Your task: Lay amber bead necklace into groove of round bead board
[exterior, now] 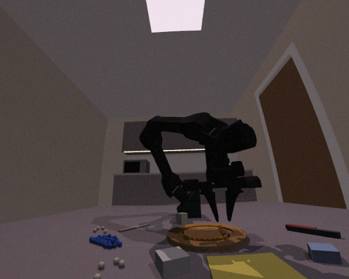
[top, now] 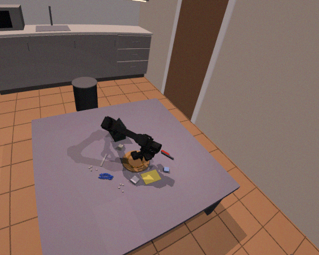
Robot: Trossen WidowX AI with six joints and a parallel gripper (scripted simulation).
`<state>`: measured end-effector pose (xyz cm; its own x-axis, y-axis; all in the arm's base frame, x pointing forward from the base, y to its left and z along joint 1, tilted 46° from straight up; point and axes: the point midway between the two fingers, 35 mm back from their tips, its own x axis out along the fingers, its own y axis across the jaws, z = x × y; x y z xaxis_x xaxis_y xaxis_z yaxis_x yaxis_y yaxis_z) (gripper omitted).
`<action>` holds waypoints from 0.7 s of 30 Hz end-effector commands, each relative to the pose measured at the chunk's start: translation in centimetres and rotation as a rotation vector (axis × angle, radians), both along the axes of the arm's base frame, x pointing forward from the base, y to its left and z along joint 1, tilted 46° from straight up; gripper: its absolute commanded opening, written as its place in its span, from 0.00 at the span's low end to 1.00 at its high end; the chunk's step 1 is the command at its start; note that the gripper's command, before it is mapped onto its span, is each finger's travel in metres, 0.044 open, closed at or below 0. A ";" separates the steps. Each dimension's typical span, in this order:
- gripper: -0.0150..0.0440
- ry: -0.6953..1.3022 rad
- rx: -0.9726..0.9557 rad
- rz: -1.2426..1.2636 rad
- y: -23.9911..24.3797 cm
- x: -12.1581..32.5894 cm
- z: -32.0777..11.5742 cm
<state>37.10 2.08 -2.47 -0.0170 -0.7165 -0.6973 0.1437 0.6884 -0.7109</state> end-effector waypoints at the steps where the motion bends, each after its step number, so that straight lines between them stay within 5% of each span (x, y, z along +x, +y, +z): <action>1: 0.46 0.000 -0.001 0.002 -0.3 0.0 -0.2; 21: 0.46 0.011 -0.005 0.005 -2.3 -0.2 -2.1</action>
